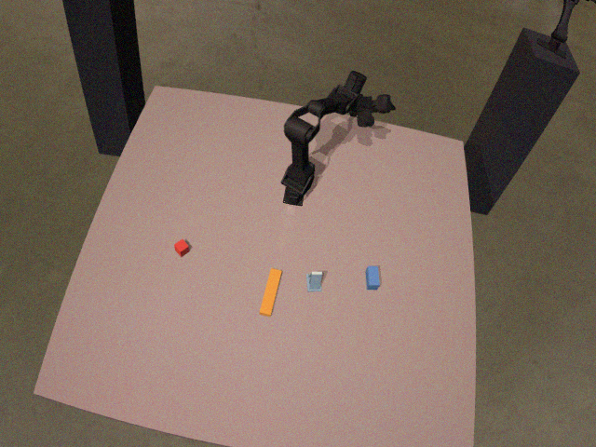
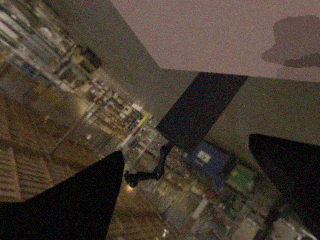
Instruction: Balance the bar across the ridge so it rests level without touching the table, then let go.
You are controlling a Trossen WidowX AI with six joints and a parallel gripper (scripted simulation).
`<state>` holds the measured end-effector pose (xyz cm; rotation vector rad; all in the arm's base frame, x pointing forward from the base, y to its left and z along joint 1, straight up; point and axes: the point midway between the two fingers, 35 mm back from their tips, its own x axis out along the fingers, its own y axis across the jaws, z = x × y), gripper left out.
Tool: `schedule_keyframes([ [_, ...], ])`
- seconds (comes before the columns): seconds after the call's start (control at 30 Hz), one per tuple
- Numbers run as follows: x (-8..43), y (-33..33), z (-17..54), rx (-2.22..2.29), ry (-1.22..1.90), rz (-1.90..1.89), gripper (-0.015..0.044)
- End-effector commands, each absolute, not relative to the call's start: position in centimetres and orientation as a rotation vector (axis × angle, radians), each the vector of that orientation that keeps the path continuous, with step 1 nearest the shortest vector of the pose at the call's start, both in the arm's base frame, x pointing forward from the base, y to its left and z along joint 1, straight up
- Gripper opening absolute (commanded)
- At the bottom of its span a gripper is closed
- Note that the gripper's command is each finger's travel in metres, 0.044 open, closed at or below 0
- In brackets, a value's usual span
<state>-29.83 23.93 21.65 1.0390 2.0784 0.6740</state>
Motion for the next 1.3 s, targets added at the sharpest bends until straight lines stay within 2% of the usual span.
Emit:
schedule_keyframes([
  [0.0,-29.8,24.0,21.7,1.041,2.077,0.674,0.0374],
  [0.07,-29.3,24.5,21.9,1.056,2.068,0.671,0.0321],
  [0.1,-28.9,24.9,22.0,1.068,2.062,0.669,0.0315],
  [0.57,-24.2,29.6,22.3,1.162,1.947,0.634,0.0315],
  [1.27,-15.6,36.2,21.5,1.077,1.6,0.649,0.0315],
])
